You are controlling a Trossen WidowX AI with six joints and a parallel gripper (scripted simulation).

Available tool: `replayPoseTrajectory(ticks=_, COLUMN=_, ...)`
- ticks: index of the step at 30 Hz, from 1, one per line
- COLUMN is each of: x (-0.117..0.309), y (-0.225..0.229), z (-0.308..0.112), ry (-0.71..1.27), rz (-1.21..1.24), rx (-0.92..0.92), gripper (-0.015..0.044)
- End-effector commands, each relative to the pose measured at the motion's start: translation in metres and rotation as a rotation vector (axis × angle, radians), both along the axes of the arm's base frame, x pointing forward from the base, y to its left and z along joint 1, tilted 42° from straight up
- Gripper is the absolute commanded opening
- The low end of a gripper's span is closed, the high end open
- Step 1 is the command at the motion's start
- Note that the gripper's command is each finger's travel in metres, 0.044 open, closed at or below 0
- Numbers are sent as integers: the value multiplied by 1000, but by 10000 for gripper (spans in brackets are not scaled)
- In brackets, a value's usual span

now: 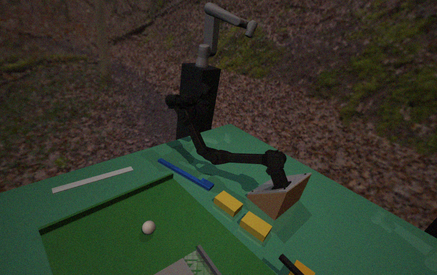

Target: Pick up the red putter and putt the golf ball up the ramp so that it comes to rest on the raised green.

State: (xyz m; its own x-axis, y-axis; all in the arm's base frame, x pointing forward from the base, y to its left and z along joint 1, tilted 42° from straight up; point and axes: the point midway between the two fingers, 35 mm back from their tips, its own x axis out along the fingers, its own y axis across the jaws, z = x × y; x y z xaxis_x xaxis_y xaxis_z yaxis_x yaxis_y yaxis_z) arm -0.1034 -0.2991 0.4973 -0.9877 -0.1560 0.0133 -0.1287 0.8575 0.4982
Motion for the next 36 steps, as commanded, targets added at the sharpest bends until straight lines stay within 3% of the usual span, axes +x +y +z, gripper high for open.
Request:
replayPoseTrajectory(ticks=1, x=0, y=2, z=1, ry=2, rz=-1, rx=0, gripper=426)
replayPoseTrajectory(ticks=4, x=-8, y=32, z=21, ry=30, rz=-29, rx=-33, gripper=440)
replayPoseTrajectory(ticks=19, x=-39, y=240, z=101, ry=179, rz=-266, rx=-764, gripper=440)
replayPoseTrajectory(ticks=28, x=-29, y=364, z=106, ry=323, rz=-430, rx=-1094, gripper=440)
replayPoseTrajectory(ticks=36, x=-4, y=481, z=82, ry=469, rz=-601, rx=-1439, gripper=440)
